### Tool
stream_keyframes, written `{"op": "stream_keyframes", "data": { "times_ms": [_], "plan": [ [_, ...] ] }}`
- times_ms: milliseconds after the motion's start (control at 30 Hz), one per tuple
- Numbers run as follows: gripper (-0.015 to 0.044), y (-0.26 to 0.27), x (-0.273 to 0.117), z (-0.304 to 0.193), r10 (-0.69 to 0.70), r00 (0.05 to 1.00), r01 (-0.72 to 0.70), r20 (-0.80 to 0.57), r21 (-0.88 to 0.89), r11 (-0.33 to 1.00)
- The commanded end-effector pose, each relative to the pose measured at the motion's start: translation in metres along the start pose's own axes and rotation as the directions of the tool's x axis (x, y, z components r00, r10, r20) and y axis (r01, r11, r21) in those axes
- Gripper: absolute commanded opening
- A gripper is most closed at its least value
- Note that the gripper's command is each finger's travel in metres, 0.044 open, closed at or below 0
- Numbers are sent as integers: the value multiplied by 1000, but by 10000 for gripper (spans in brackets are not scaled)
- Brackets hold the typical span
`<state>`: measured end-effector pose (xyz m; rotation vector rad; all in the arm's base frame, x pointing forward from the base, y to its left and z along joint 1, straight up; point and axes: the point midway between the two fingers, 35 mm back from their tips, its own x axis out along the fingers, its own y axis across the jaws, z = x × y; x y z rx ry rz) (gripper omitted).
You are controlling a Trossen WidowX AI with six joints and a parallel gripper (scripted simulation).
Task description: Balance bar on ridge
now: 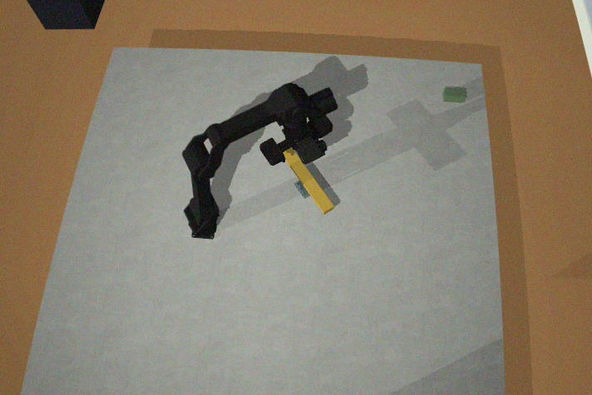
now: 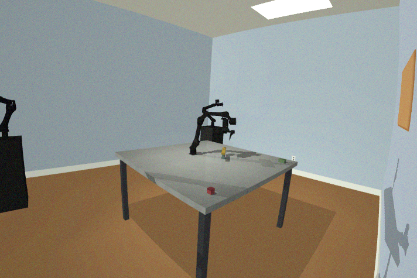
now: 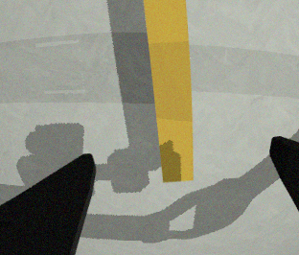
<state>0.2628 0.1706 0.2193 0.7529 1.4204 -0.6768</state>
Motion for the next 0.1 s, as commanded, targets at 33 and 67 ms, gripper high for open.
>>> {"op": "stream_keyframes", "data": {
  "times_ms": [33, 67],
  "plan": [
    [440, 0, 0, 0, -4, 1000, 4, 0, 0, 1000],
    [440, 0, 0, 0, -4, 1000, 4, 0, 0, 1000]
  ]
}}
